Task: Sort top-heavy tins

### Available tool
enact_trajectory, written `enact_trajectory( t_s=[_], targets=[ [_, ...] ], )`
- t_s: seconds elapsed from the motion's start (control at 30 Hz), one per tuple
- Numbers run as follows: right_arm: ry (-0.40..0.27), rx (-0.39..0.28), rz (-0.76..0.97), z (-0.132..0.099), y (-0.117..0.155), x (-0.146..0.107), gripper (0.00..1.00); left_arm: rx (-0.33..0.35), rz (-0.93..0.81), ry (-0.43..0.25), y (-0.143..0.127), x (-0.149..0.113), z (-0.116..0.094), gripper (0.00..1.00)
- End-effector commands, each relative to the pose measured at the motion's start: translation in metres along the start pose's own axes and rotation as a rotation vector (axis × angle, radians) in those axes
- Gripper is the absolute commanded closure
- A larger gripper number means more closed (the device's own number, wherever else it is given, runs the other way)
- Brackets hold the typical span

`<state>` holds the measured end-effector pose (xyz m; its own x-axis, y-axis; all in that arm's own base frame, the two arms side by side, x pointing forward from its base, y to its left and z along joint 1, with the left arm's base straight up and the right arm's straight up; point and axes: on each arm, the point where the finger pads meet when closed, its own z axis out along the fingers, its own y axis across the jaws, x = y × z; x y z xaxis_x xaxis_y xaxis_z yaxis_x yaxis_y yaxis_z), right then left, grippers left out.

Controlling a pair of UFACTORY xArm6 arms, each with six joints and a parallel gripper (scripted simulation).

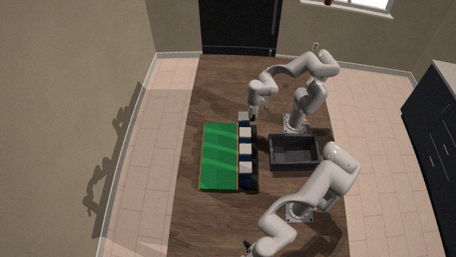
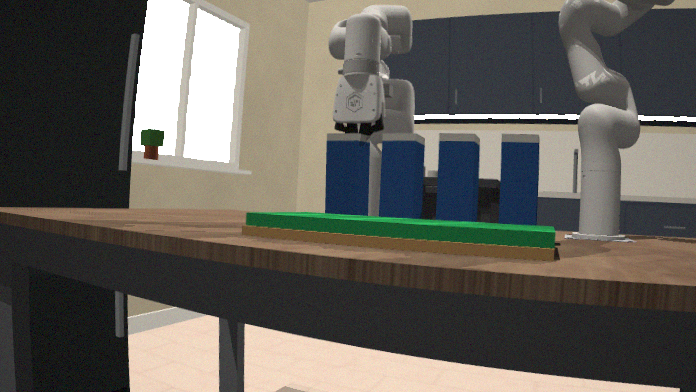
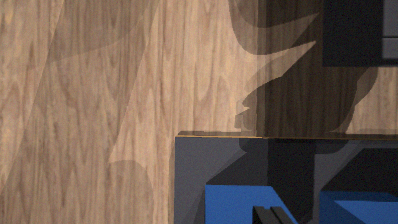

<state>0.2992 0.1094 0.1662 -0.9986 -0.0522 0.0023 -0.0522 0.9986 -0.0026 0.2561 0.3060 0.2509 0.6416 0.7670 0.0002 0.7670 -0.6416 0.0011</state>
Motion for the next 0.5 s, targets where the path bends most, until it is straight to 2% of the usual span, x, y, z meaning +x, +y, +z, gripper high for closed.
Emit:
enact_trajectory(
  t_s=[0.0, 0.47],
  targets=[
    [-0.004, -0.001, 0.000, -0.0016, 0.0004, -0.0012, 1.00, 0.000, 0.000, 0.004, 0.0000, 0.0009, -0.0015, 0.00],
    [-0.004, -0.001, -0.001, -0.0016, 0.0001, 0.0067, 1.00, 0.000, 0.000, 0.004, 0.0000, 0.0009, -0.0015, 0.00]
  ],
)
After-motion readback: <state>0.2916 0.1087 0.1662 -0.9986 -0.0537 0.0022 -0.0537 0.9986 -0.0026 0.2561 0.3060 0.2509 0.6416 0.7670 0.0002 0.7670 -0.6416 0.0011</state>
